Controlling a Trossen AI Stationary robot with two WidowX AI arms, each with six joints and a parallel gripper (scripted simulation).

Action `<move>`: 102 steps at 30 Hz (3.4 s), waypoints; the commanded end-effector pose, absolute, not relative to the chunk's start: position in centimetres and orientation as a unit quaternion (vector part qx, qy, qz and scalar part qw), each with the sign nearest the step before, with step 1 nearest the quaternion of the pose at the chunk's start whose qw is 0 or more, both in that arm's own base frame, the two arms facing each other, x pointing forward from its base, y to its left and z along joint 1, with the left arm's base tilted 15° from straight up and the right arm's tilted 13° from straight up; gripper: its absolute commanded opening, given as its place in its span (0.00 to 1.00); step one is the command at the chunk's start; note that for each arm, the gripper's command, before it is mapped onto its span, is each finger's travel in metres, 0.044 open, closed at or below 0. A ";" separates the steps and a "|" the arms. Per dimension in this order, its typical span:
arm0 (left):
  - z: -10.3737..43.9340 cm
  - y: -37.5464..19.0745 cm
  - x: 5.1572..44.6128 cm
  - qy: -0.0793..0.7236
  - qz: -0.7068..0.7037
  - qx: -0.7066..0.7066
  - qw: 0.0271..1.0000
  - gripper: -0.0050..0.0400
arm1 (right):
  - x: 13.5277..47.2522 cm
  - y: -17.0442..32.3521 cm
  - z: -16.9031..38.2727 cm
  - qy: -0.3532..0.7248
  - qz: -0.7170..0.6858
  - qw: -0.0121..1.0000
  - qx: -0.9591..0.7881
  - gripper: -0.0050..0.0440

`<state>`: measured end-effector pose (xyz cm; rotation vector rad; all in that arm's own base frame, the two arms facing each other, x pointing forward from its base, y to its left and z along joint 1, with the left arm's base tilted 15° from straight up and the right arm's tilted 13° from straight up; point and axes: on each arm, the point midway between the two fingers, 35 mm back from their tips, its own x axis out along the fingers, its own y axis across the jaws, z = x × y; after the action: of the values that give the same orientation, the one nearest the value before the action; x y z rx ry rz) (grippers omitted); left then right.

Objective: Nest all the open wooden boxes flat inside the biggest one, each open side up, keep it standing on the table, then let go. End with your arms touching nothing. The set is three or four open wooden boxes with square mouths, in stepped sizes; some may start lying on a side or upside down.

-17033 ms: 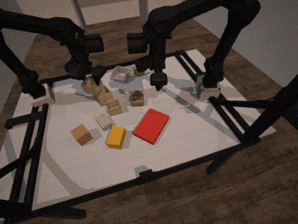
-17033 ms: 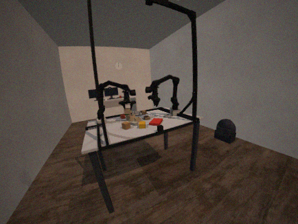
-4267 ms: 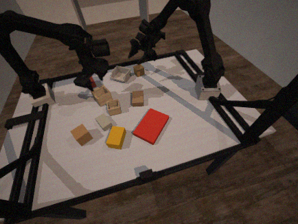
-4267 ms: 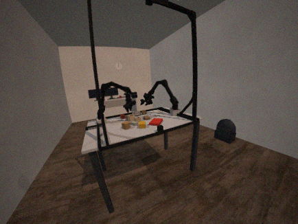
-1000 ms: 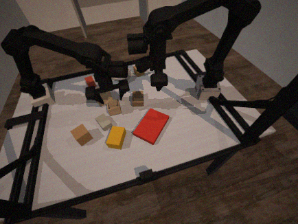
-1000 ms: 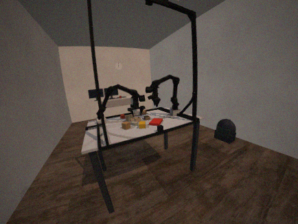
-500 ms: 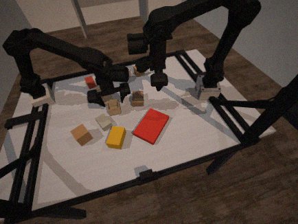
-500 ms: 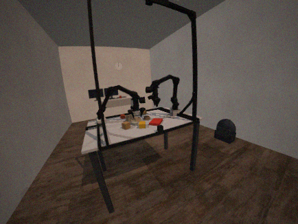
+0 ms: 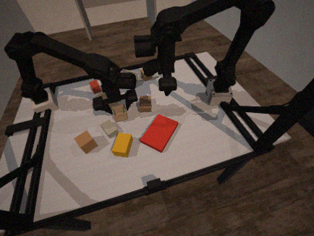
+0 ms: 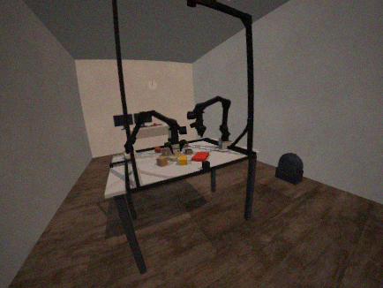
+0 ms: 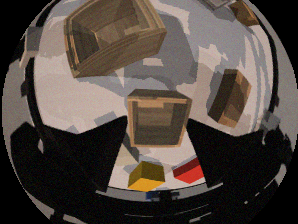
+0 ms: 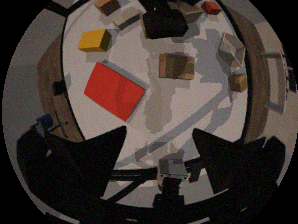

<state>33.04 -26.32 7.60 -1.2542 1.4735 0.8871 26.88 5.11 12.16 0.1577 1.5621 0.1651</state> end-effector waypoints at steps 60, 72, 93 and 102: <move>13.0 -23.4 32.8 0.666 0.243 -0.405 0.577 0.11 | 26.8 5.0 12.1 0.703 0.071 0.704 0.070 0.92; 13.1 -22.5 32.7 0.697 0.130 -0.305 0.636 0.11 | 26.8 5.0 12.1 0.703 0.071 0.704 0.070 0.92; 13.4 -20.8 32.5 0.703 -0.091 -0.095 0.699 0.11 | 26.8 5.0 12.1 0.703 0.071 0.704 0.070 0.92; 13.5 -20.1 32.4 0.688 -0.171 -0.014 0.705 0.11 | 26.8 5.0 12.1 0.703 0.071 0.704 0.070 0.92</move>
<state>32.57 -20.60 13.15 -0.1093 1.5532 -0.2974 26.81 5.09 12.11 0.1583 1.5645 0.1642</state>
